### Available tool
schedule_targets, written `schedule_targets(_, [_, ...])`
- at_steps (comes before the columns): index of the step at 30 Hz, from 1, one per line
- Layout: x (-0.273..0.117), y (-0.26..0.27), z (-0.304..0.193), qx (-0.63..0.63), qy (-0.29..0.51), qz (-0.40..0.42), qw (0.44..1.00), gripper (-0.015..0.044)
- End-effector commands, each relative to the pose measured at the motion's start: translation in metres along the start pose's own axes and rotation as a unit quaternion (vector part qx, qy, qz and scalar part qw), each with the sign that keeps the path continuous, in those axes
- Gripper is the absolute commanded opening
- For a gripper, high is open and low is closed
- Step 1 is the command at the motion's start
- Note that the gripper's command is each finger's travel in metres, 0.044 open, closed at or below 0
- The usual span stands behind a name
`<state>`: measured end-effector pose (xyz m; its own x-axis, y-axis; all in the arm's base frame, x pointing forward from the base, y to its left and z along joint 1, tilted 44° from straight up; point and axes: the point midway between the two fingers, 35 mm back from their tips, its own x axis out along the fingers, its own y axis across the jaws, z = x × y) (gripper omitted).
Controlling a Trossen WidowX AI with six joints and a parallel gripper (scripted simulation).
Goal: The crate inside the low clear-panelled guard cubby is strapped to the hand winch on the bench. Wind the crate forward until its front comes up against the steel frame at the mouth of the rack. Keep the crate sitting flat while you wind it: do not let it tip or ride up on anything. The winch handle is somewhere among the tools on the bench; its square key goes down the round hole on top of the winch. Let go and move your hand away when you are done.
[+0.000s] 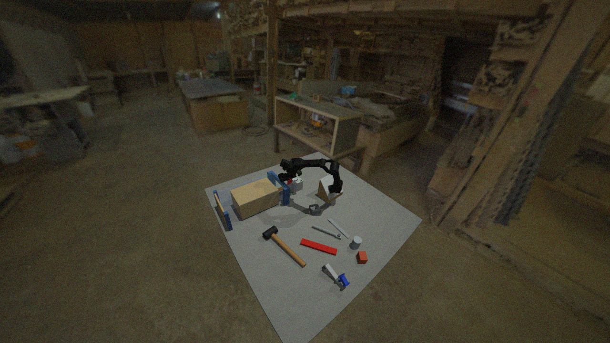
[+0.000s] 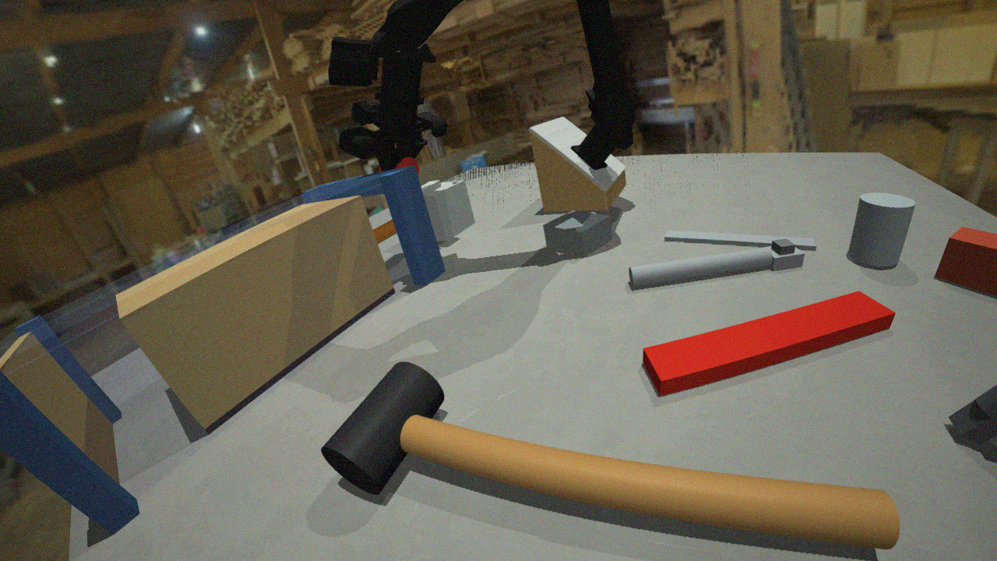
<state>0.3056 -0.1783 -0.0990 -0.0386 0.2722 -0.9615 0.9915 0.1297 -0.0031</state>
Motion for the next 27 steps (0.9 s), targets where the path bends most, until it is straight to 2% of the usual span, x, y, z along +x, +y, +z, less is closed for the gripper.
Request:
schedule_targets(1, [-0.003,-0.006,-0.020,-0.001,0.021,-0.009,1.000,0.0000])
schedule_targets(27, [-0.015,-0.028,-0.044,-0.001,0.021,-0.010,1.000,0.0000])
